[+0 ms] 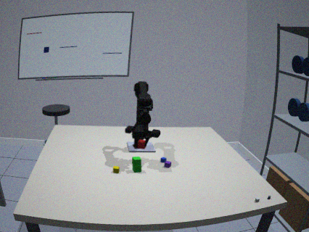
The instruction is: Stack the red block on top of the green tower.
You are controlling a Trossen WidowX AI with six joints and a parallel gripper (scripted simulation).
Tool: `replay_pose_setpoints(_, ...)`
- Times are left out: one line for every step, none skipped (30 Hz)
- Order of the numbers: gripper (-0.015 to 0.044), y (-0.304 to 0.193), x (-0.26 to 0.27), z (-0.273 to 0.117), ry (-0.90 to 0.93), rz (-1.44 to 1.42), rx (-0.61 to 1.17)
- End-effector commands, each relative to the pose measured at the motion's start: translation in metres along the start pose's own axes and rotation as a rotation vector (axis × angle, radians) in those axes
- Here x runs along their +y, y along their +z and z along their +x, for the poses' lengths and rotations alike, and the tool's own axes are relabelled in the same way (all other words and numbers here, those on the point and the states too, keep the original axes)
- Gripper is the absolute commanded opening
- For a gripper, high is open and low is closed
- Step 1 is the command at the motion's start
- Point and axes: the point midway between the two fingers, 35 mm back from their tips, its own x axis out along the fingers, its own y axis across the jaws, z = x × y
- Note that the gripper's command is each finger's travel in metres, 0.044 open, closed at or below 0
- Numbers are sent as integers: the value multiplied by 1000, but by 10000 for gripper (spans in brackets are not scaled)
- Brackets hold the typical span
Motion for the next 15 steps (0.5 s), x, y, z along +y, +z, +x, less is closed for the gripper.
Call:
replay_pose_setpoints(0, 1, 1, -17, 7, -2, -8)
replay_pose_setpoints(0, 1, 1, -21, 7, -2, -8)
replay_pose_setpoints(0, 1, 1, -25, 7, -2, -8)
replay_pose_setpoints(0, 1, 1, -28, 7, -2, -8)
replay_pose_setpoints(0, 1, 1, -32, 7, -2, -8)
replay_pose_setpoints(0, 1, 1, -34, 7, -2, -8)
replay_pose_setpoints(0, 1, 1, -36, 7, -2, -8)
replay_pose_setpoints(0, 1, 1, -37, 7, -2, -8)
replay_pose_setpoints(0, 1, 1, -37, 7, -2, -8)
replay_pose_setpoints(0, 1, 1, -37, 7, -2, -8)
replay_pose_setpoints(0, 0, 0, -33, 3, 0, -6)
replay_pose_setpoints(0, 0, 0, -35, 4, -1, -7)
replay_pose_setpoints(0, 0, 0, -36, 6, -2, -8)
replay_pose_setpoints(0, 0, 0, -37, 7, -2, -8)
replay_pose_setpoints(0, 1, 0, -37, 7, -2, -8)
